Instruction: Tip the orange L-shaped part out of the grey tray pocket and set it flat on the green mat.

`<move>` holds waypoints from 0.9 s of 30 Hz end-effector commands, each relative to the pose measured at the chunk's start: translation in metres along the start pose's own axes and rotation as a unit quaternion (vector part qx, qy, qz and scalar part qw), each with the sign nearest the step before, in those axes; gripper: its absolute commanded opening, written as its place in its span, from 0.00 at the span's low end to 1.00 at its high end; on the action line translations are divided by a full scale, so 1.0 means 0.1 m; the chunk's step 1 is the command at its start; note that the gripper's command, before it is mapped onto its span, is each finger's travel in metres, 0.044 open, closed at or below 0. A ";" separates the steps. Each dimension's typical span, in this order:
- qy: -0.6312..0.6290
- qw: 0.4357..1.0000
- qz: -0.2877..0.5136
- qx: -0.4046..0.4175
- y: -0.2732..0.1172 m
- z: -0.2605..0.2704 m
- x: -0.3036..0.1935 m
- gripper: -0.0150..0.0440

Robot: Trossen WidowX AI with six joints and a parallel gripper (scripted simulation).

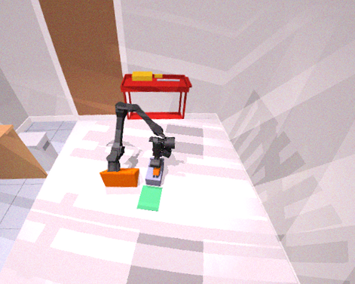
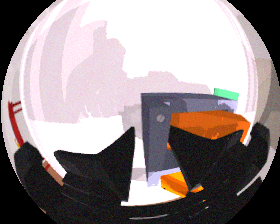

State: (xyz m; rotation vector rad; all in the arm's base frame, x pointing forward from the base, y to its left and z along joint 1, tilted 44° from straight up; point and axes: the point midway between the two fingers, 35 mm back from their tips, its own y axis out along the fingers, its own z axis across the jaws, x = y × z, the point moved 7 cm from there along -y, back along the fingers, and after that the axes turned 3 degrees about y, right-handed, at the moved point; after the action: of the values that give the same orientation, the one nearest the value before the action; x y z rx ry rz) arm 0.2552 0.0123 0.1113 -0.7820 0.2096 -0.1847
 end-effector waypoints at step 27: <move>0.006 1.000 -0.001 -0.007 -0.52 0.04 0.04 0.56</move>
State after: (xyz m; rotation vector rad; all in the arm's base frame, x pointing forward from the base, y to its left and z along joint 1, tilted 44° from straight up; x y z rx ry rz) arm 0.2542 -0.0031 0.1366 -0.7857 0.2312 -0.1754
